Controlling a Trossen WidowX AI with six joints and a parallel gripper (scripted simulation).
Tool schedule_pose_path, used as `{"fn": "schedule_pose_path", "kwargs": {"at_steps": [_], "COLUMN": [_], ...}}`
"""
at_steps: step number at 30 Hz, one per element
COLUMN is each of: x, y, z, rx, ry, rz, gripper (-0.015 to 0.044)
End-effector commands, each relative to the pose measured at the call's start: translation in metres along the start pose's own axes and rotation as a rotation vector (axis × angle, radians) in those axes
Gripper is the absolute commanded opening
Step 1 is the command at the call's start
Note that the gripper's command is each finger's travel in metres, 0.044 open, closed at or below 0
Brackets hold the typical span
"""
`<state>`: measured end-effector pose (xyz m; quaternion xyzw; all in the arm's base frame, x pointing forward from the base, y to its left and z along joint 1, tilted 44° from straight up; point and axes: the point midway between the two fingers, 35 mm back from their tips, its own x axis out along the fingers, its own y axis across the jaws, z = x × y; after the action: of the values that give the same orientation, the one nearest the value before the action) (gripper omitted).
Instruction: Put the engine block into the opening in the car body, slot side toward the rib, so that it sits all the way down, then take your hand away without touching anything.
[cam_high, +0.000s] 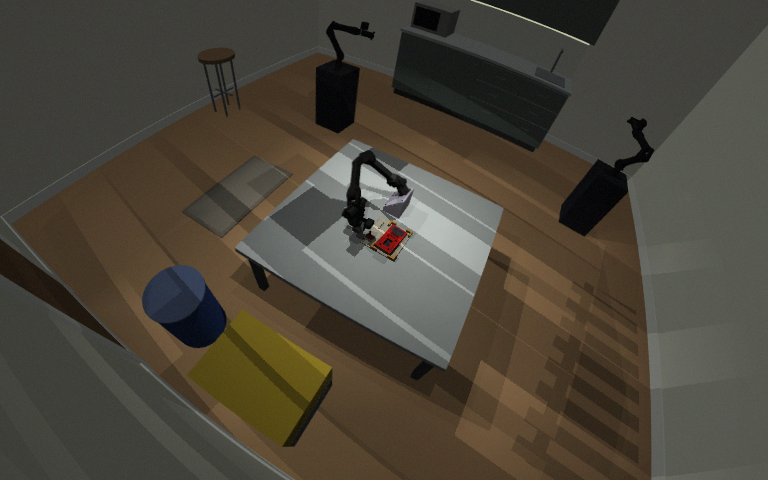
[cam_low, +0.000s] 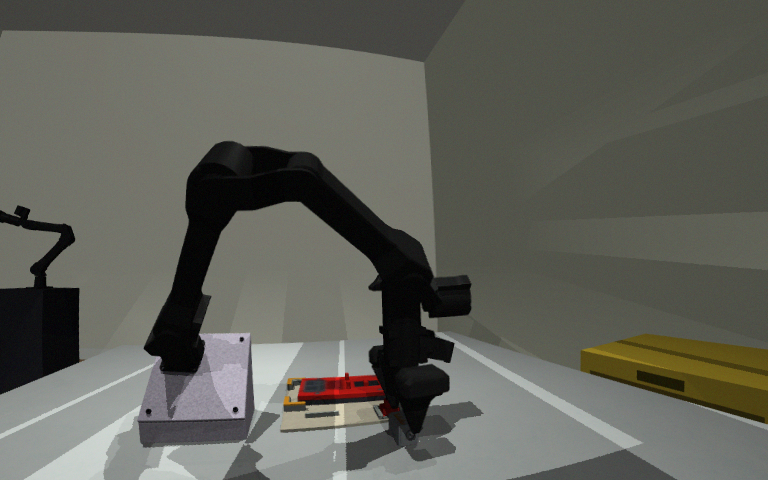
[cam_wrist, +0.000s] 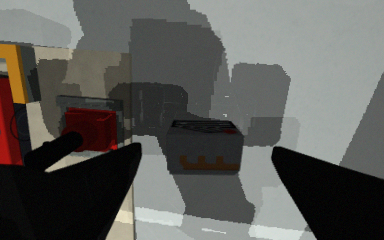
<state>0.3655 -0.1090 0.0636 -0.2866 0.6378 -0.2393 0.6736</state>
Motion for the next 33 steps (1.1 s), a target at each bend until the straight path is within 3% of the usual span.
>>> {"fn": "schedule_pose_path", "kwargs": {"at_steps": [1, 10, 17, 26, 33], "x": [0.008, 0.020, 0.020, 0.020, 0.007], "y": [0.003, 0.002, 0.002, 0.002, 0.002], "z": [-0.002, -0.003, -0.003, -0.003, 0.001], "rx": [-0.012, -0.012, -0.012, -0.012, -0.012], "ry": [0.009, 0.009, 0.009, 0.009, 0.008], "rz": [0.000, -0.001, -0.001, -0.001, 0.002], "gripper": [0.0440, 0.0440, 0.0256, 0.0196, 0.0012]}}
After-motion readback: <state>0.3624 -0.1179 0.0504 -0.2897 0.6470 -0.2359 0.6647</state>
